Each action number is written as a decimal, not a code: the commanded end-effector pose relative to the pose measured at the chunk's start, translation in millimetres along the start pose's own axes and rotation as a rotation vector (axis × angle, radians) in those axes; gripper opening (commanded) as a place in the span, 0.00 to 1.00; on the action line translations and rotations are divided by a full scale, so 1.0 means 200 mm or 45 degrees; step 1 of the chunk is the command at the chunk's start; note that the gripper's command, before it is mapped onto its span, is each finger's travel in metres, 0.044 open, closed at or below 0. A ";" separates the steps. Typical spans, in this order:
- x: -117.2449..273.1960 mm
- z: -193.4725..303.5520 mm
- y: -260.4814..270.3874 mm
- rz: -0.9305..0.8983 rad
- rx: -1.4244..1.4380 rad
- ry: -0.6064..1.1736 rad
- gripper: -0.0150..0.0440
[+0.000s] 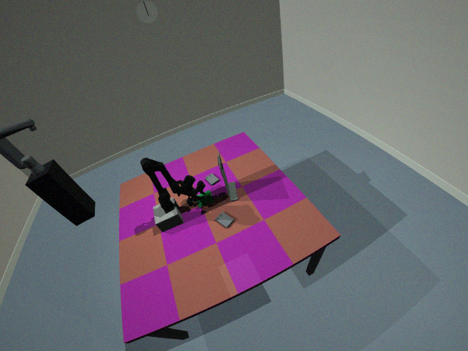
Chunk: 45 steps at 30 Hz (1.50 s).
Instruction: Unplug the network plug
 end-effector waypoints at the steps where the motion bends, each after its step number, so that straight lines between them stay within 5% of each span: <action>1: 0.01 0.00 0.01 -0.007 0.000 -0.001 0.52; 45: 0.11 0.00 0.00 -0.009 -0.002 -0.002 0.52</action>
Point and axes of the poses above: the point midway between the two fingers, 35 mm back from their tips, its own x axis back along the fingers, its own y axis across the jaws, z = x × y, the point moved 4 cm from there along x, back along the fingers, and after that the axes turned 7 degrees about x, right-handed, at the moved point
